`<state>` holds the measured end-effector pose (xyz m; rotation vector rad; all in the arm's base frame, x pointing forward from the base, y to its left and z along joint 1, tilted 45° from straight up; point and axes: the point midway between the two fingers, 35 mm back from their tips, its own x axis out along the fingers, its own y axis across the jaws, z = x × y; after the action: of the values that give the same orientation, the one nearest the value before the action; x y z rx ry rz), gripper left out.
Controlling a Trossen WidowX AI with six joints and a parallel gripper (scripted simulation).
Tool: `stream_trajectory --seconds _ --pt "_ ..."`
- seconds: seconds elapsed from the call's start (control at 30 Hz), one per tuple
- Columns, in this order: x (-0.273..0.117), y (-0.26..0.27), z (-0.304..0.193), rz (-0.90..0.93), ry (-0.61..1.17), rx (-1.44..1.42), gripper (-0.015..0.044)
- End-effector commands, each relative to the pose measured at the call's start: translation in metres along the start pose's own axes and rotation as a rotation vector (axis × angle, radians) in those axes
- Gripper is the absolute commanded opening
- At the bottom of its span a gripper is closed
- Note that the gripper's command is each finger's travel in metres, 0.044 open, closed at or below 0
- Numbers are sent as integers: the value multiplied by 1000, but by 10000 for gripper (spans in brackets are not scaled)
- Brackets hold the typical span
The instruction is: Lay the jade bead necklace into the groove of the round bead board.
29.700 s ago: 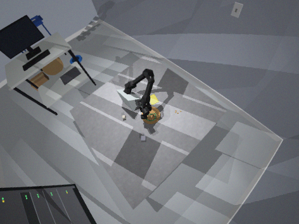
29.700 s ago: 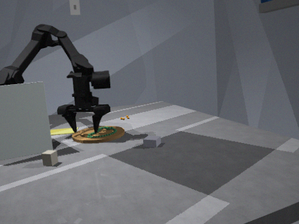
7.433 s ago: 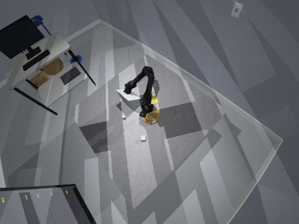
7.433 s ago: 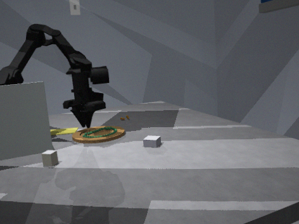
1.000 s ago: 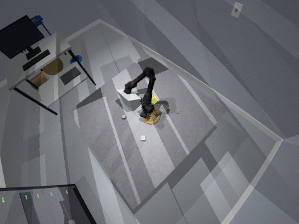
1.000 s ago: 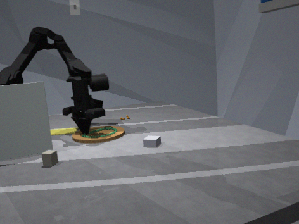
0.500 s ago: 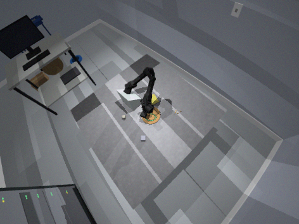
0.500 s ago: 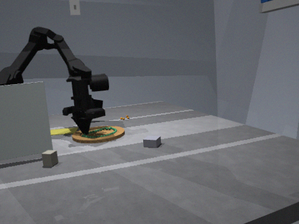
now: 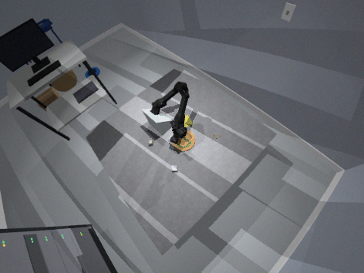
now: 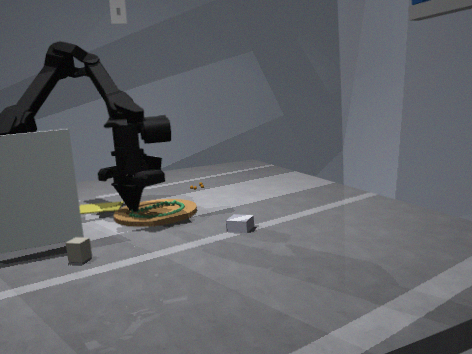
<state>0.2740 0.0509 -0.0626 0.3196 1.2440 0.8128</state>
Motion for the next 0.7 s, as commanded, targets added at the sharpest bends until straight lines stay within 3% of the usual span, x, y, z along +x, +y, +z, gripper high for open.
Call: stream_trajectory --seconds 0.0,0.67 --pt "-3 1 0 2 -4 -4 0" --pt "4 10 -8 3 -4 -3 0"
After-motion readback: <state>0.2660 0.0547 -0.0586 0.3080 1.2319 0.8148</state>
